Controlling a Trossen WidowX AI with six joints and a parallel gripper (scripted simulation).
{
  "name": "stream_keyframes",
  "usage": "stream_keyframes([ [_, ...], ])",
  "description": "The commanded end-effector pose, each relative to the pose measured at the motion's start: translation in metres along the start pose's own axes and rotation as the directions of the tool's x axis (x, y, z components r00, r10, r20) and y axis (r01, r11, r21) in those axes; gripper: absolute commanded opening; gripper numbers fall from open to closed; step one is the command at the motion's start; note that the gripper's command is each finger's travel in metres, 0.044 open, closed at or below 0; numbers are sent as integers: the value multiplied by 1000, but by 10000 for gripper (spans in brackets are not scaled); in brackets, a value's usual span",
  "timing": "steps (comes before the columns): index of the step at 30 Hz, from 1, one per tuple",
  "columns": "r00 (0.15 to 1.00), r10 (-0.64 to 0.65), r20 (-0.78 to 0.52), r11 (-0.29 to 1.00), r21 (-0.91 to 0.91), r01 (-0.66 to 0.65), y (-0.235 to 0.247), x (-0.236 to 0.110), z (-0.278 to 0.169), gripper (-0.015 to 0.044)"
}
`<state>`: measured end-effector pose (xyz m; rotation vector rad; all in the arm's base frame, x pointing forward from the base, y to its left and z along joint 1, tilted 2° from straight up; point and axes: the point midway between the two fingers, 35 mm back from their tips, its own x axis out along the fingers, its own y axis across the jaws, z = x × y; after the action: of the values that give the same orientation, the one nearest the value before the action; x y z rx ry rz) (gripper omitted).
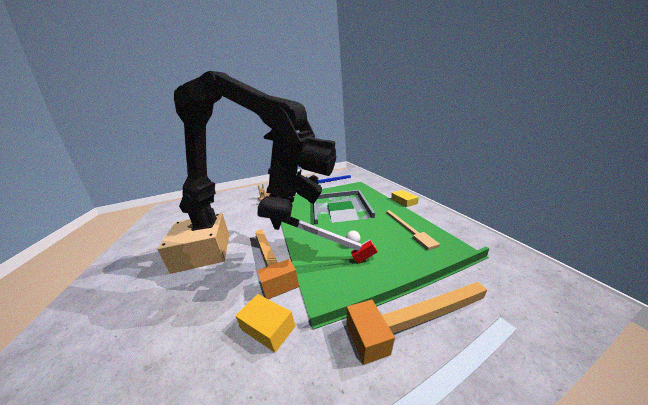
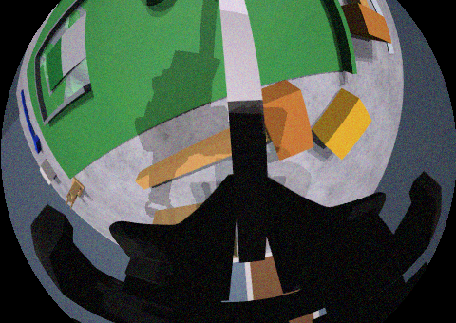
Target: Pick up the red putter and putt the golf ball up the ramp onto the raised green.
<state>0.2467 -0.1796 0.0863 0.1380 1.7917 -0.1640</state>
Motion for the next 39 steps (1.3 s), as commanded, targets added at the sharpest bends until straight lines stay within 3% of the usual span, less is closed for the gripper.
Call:
stream_keyframes([
  [1, 1000, -8, 6, 1000, -6, 8, -6, -1, 3, 0],
  [10, 1000, 0, 2, 1000, -2, 0, 6, 0, 3, 0],
  [20, 1000, 5, 6, 1000, -9, -5, 131, -1, 1, 0],
  [27, 1000, 5, 6, 1000, -9, -5, 133, -6, -1, 0],
  [39, 1000, 5, 6, 1000, -9, -5, 132, -58, -15, 0],
])
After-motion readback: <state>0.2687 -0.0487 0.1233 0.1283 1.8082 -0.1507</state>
